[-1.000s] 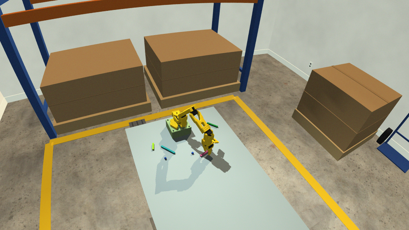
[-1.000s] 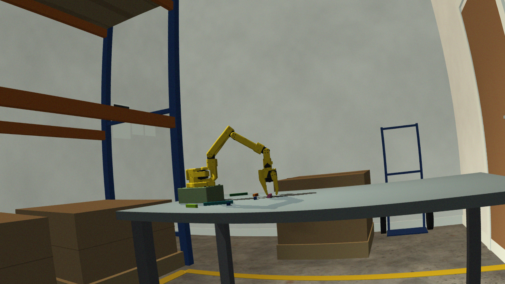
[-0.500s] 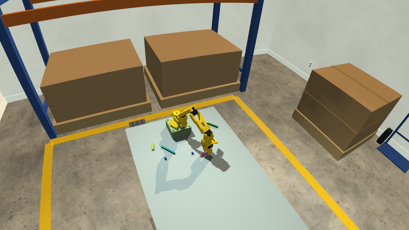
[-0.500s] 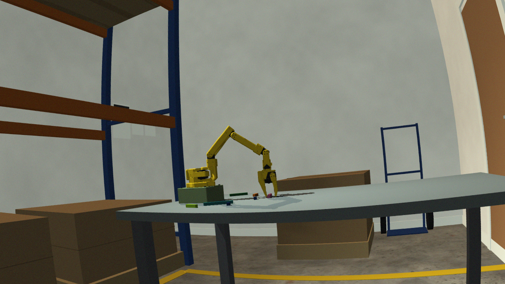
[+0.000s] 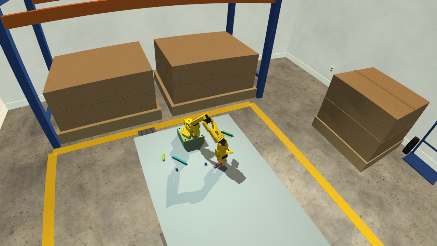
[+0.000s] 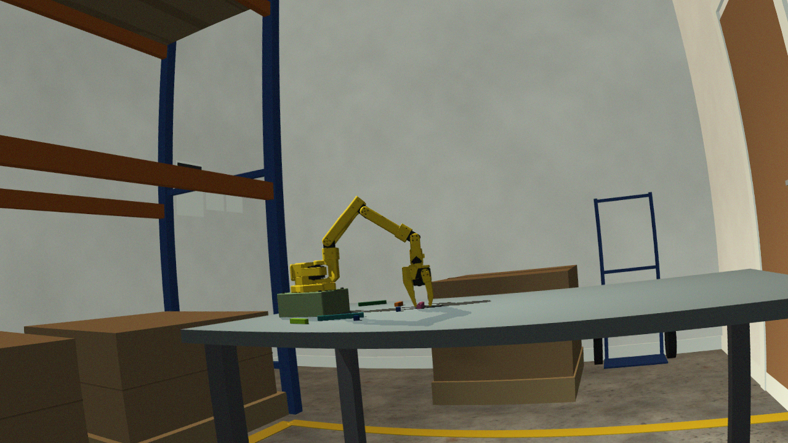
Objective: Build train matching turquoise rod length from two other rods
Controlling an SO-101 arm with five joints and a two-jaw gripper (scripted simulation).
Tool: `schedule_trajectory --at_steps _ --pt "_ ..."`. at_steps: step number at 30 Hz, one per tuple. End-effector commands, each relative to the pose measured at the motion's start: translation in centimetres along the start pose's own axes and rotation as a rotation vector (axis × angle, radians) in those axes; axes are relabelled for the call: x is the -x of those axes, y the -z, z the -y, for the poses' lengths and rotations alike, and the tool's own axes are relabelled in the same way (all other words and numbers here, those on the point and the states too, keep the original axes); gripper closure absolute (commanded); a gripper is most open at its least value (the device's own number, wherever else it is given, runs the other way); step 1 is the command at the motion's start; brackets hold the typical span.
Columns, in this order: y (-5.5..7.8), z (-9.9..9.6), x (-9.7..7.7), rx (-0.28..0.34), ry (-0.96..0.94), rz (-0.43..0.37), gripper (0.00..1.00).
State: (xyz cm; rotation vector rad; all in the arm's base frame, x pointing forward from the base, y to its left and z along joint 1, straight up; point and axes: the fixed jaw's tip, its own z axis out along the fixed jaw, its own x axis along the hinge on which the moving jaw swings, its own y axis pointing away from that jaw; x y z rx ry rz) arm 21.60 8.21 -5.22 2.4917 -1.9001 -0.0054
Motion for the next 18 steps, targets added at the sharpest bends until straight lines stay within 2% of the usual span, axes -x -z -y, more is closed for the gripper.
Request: schedule_trajectory --at_steps 1,18 --pt "-0.44 -0.51 0.19 0.021 0.001 -0.001 0.82" --pt "-0.44 -0.51 0.19 0.021 0.001 -0.001 0.91"
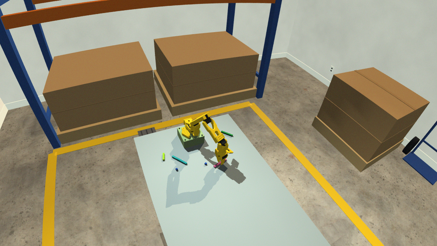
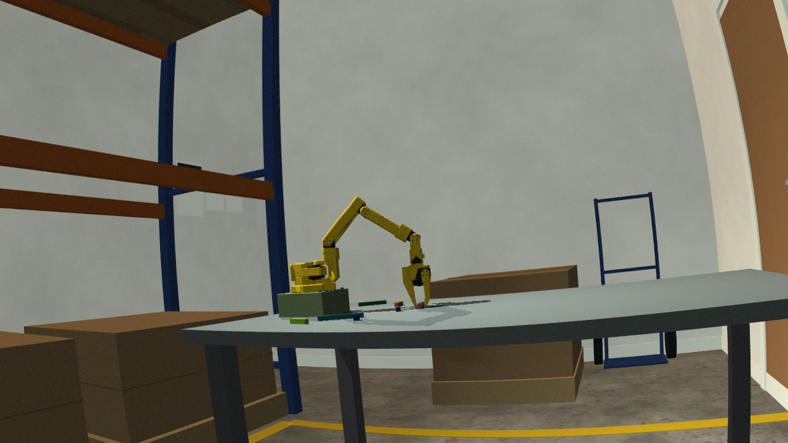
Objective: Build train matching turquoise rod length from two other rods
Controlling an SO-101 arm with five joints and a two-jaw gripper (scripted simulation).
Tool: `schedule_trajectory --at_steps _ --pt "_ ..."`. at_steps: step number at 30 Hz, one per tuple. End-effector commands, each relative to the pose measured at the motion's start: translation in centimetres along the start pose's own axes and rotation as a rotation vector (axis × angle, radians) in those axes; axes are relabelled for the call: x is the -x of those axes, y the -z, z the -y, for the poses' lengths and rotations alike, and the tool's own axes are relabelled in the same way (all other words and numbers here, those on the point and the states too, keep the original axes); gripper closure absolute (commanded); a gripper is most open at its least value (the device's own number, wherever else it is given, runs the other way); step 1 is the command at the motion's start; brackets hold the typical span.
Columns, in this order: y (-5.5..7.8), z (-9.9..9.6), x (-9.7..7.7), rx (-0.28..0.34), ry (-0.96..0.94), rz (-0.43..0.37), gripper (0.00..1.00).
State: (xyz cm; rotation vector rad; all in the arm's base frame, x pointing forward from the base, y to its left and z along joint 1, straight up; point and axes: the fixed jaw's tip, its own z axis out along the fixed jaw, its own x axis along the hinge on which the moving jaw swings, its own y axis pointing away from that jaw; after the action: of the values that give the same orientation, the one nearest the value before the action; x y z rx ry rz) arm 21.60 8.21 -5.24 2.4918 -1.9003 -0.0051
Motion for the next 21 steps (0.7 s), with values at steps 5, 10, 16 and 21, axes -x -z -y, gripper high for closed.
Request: schedule_trajectory --at_steps 5,10,16,21 --pt "-0.43 -0.52 0.19 0.022 0.002 -0.001 0.95" --pt "-0.43 -0.52 0.19 0.022 0.002 -0.001 0.97" --pt "-0.43 -0.52 0.19 0.022 0.002 -0.001 0.99" --pt "-0.43 -0.52 0.19 0.022 0.002 -0.001 1.0"
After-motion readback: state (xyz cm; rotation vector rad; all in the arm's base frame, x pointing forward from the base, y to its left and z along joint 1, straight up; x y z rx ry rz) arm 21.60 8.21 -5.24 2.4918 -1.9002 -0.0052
